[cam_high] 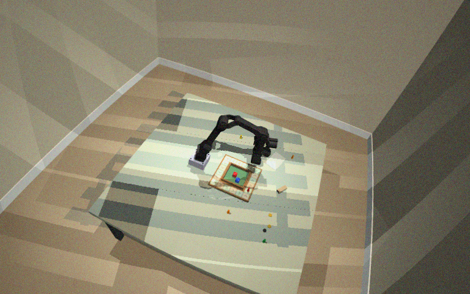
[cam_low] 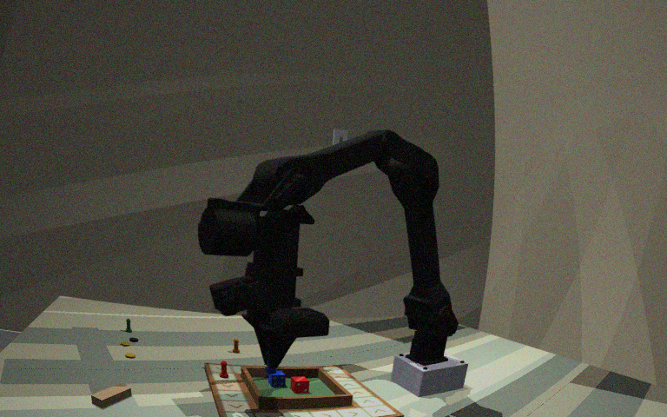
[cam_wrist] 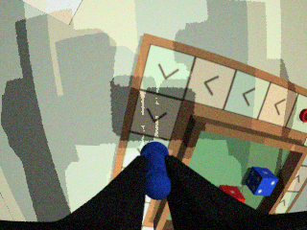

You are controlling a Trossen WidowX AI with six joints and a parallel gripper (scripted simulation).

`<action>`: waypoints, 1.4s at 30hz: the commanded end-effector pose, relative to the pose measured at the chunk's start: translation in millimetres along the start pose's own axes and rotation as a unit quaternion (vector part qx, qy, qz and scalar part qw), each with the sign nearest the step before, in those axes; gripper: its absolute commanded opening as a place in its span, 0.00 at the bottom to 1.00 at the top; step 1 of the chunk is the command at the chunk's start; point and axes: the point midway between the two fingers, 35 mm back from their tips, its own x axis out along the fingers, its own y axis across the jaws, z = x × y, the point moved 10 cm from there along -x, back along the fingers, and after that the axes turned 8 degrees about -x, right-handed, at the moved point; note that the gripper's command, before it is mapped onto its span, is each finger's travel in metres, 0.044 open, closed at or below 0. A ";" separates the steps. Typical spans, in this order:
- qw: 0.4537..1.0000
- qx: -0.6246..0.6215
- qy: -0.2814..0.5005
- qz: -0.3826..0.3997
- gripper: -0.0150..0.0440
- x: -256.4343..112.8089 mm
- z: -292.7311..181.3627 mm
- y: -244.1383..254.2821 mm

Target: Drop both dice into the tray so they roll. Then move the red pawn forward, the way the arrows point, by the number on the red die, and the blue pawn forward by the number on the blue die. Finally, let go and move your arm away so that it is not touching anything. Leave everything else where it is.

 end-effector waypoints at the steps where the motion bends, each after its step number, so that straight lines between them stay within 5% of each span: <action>1: 1.000 0.002 -0.001 -0.001 0.25 7.6 -9.6 3.0; 42: 1.000 0.002 0.000 -0.001 0.25 88.6 -46.9 12.2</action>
